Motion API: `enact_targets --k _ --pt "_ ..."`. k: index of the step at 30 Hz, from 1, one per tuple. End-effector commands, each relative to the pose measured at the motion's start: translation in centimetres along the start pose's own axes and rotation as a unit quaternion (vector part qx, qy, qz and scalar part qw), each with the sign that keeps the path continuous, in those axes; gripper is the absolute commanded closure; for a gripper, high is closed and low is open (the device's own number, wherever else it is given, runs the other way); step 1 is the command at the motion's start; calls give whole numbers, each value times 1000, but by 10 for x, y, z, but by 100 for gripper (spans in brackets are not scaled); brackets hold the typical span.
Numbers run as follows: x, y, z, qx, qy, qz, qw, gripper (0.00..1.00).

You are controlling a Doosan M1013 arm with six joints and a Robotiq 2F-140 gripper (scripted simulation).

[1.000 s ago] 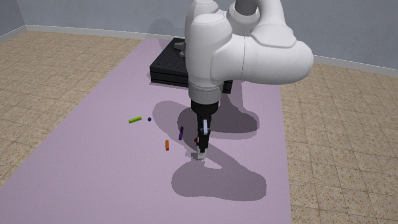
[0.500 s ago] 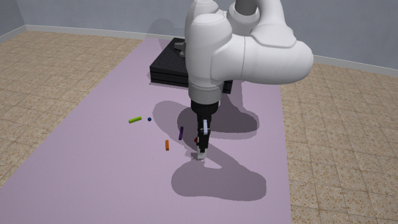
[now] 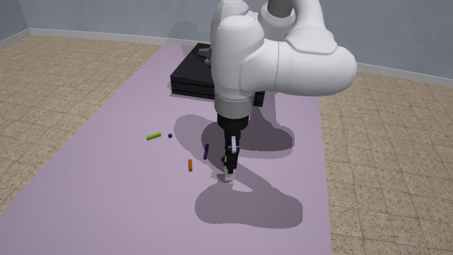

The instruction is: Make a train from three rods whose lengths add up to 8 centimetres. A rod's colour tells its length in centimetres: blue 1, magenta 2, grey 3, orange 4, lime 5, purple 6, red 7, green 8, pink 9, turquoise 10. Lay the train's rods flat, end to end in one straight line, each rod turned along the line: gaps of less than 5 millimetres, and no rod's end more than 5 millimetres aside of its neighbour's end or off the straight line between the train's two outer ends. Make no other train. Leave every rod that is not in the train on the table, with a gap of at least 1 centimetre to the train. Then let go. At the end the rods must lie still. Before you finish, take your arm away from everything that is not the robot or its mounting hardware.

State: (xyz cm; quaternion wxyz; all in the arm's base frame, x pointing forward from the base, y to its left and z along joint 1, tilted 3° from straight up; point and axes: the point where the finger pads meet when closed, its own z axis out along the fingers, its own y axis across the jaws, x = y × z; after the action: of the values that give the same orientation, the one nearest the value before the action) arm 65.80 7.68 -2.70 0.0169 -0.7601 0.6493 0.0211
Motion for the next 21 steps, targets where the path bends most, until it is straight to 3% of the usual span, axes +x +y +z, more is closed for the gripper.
enact_targets --k 1,21 --pt "0 0 0 0 0 0 1000 85" --pt "0 0 8 0 0 0 1000 85"
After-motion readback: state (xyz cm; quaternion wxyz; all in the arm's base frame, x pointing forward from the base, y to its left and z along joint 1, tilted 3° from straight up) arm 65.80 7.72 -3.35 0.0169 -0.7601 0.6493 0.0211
